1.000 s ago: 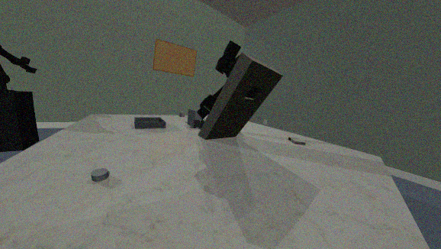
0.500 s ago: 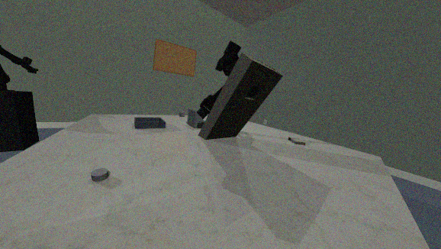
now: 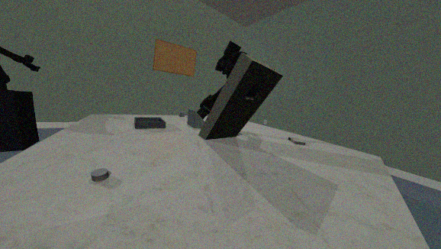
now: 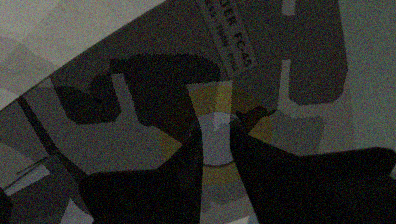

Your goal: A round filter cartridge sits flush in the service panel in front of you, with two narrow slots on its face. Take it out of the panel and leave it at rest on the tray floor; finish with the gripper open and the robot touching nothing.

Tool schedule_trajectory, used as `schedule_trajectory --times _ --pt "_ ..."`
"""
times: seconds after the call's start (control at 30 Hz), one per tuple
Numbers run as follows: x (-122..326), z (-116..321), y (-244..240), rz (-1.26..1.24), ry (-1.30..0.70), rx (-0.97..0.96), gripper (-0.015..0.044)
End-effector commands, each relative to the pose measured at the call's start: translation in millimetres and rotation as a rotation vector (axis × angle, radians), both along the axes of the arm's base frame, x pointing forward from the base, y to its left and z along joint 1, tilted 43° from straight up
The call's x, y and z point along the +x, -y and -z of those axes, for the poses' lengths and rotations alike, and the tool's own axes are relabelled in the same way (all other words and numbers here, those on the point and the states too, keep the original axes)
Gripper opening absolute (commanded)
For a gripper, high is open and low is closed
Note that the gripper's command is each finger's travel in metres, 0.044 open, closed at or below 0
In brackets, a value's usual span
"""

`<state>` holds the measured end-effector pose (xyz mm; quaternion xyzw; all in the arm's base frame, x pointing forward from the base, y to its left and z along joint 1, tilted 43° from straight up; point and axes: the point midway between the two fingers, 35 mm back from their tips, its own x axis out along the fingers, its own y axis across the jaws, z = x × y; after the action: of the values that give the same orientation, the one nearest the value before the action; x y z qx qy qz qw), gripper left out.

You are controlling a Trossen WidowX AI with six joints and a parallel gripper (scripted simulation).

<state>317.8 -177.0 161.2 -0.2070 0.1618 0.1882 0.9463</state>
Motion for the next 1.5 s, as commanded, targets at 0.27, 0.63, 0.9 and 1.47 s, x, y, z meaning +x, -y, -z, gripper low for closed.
schedule_trajectory --times 0.27,0.63,0.9,1.47 --pt "7.2 3.4 -2.3 -0.179 0.123 -0.407 0.0000" --pt "7.5 3.5 -2.4 -0.329 0.234 -0.742 0.0000" --pt "7.3 3.4 -2.3 -0.396 0.284 -0.894 0.0000" --pt "8.0 3.7 -2.5 -0.345 0.246 -0.780 0.0000"
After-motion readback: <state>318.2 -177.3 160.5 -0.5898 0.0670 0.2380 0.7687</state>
